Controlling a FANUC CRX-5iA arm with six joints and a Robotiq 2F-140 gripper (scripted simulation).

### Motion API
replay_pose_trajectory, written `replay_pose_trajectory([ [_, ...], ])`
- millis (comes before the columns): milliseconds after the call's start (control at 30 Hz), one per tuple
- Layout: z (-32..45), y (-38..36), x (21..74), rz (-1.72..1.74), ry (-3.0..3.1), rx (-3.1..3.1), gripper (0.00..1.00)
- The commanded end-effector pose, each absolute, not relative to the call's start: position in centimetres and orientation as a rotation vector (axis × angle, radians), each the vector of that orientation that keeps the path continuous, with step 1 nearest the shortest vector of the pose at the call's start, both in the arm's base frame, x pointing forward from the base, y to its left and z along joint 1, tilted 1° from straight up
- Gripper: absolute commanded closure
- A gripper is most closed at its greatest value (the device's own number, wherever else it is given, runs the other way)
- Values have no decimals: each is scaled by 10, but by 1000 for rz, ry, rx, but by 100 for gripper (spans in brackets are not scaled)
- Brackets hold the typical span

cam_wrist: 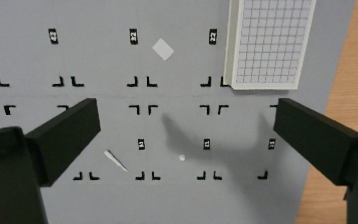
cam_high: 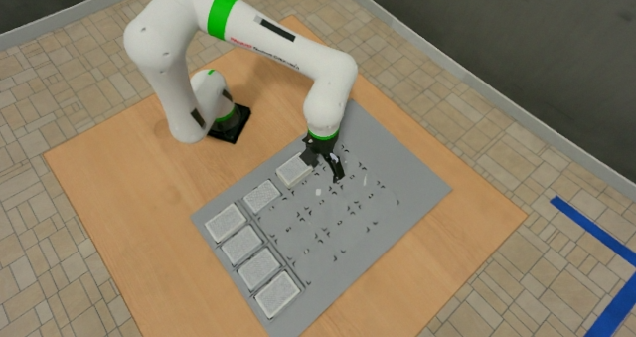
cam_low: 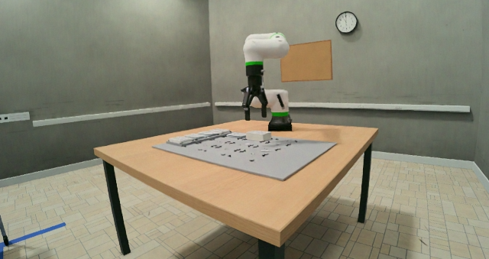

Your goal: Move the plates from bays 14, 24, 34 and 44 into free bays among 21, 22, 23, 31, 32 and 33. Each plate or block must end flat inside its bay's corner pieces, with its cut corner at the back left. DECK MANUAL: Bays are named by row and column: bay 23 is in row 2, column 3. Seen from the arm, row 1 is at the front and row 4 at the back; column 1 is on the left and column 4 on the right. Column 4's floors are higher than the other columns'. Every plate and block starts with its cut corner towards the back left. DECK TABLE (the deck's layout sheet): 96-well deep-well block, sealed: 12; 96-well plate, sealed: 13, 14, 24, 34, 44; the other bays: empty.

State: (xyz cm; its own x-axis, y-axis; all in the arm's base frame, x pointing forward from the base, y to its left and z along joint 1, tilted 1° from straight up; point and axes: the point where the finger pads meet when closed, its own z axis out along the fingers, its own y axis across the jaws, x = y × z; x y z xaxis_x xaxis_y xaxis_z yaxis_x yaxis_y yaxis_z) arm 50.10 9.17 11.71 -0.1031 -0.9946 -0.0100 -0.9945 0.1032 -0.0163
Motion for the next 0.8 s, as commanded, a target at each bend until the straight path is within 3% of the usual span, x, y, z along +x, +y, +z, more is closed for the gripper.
replay_pose_trajectory([
  [0,118,96,502,-11,2319,-2090,0],
  [767,119,152,508,-11,2319,-2090,0],
])
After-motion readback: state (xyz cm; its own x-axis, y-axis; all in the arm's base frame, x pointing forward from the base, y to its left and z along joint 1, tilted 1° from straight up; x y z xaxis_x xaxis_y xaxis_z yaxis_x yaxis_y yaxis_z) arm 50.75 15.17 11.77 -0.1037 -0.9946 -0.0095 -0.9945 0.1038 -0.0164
